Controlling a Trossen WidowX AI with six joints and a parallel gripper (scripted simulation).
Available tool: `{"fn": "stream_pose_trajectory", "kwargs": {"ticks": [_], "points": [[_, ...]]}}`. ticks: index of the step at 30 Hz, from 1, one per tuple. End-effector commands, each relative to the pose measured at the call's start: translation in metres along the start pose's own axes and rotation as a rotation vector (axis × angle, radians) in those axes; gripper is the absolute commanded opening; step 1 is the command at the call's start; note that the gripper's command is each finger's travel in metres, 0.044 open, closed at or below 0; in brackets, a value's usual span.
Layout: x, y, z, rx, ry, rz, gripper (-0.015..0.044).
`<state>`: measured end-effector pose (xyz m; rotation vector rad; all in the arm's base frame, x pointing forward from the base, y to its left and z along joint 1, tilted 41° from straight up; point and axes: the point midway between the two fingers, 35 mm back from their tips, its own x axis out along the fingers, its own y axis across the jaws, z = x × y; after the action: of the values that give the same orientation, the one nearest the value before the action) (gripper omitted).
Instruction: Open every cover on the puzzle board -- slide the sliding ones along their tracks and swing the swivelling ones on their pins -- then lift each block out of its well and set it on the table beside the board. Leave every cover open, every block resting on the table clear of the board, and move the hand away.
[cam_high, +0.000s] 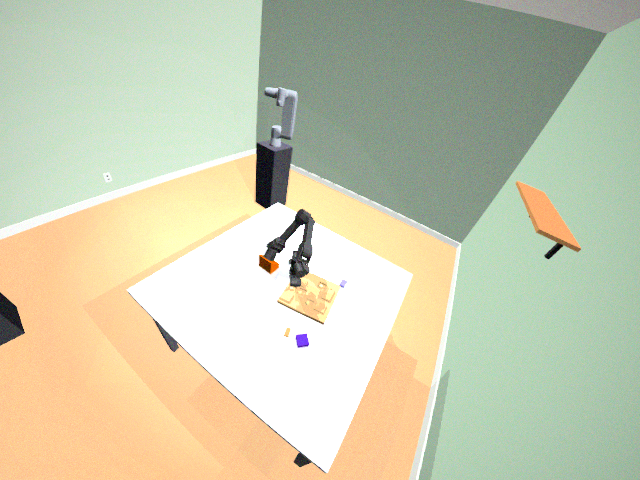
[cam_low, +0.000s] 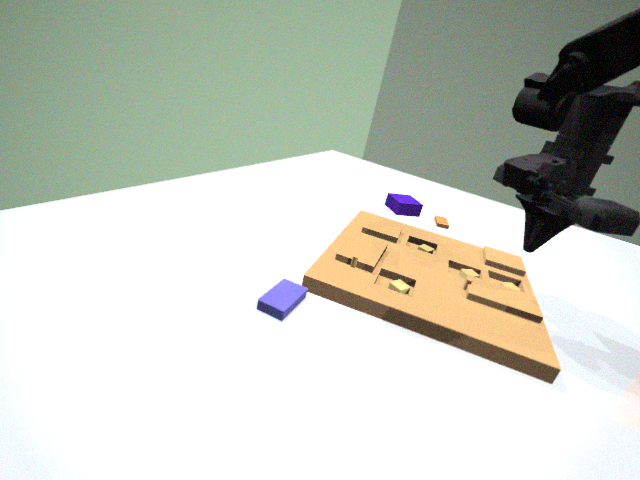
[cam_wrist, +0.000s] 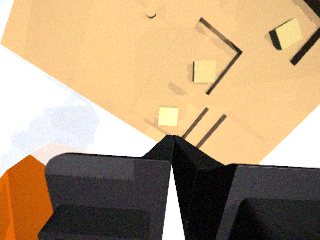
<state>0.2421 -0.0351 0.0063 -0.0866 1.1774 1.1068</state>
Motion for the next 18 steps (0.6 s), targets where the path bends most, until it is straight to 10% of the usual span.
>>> {"fn": "stream_pose_trajectory", "kwargs": {"ticks": [1, 18], "points": [[0.011, 0.001, -0.002, -0.004, 0.001, 0.003, 0.0000], [0.051, 0.001, -0.001, -0.004, -0.001, 0.004, 0.0000]]}}
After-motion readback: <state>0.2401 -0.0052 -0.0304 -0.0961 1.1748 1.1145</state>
